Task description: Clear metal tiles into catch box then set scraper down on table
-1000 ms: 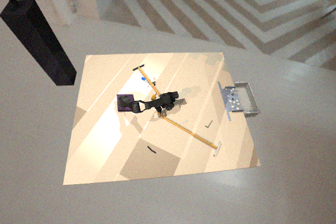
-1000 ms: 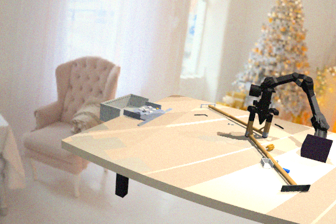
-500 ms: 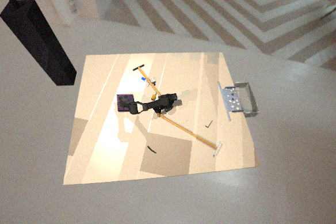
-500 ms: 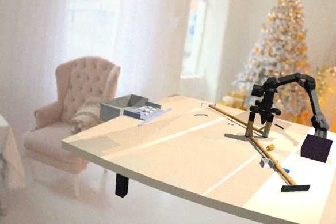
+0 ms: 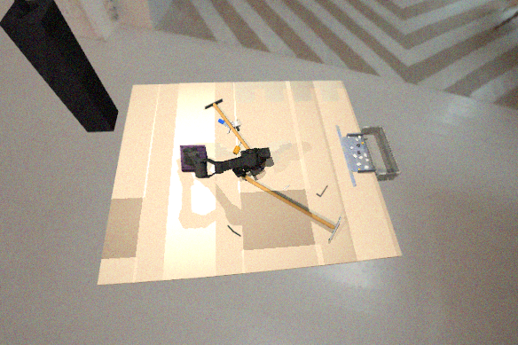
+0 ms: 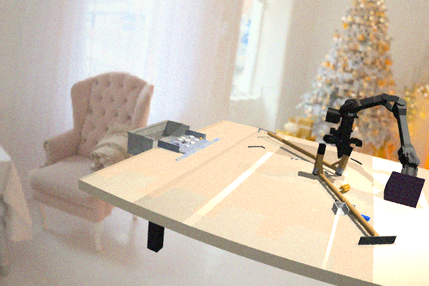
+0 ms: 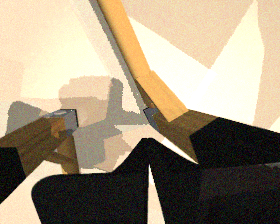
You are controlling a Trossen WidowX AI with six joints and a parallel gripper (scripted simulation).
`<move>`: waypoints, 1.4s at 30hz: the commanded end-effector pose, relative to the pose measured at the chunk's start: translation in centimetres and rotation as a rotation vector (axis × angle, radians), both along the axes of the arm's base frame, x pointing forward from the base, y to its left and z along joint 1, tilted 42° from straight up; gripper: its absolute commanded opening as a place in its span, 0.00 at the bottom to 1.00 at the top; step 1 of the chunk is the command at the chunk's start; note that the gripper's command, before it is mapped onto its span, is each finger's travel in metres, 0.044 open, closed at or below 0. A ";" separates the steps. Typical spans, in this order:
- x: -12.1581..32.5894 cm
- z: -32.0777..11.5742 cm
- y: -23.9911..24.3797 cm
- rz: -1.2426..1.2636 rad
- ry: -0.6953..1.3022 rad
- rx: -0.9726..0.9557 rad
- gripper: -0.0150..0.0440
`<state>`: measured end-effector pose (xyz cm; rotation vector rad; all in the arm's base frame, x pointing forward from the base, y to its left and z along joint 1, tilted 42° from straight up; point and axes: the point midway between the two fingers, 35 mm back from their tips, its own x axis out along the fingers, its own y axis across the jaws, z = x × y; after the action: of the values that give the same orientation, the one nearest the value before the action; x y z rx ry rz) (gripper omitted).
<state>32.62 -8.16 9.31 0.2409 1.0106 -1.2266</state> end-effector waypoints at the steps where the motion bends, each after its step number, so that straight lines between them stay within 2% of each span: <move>1: -0.5 0.5 -0.4 -0.001 -0.003 -0.005 0.25; 42: -6.2 3.1 -3.2 -0.001 -0.001 -0.004 0.25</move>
<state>26.89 -11.09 12.13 0.2408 1.0123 -1.2263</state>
